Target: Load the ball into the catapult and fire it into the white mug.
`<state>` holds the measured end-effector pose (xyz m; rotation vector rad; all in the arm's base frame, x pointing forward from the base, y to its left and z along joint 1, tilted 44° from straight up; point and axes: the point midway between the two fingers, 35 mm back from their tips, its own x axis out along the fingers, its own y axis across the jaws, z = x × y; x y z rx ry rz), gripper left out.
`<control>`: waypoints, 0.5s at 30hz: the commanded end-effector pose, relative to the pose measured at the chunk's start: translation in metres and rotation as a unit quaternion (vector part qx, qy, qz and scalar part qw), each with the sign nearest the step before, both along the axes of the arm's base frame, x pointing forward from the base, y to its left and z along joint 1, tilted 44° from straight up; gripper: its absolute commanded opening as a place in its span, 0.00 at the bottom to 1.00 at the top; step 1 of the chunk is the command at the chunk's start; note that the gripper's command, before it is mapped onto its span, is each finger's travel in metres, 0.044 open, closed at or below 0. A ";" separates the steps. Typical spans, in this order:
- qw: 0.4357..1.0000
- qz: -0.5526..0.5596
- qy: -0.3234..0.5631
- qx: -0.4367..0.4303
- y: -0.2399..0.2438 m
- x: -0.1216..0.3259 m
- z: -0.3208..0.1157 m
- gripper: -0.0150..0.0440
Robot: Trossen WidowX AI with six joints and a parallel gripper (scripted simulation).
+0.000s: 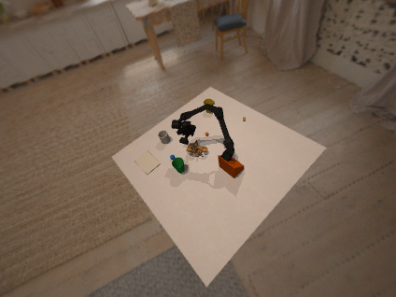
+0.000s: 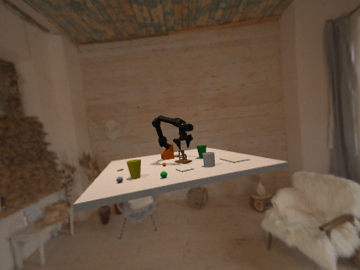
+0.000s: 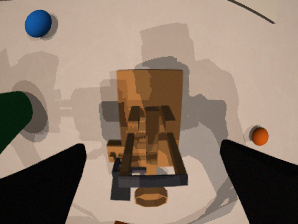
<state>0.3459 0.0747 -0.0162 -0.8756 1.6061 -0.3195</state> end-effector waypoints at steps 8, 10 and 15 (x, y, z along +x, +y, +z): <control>1.000 0.001 -0.005 -0.001 -0.029 -0.001 -0.027 1.00; 1.000 0.001 -0.005 -0.001 -0.029 -0.001 -0.028 1.00; 1.000 0.001 -0.005 -0.001 -0.033 -0.001 -0.033 1.00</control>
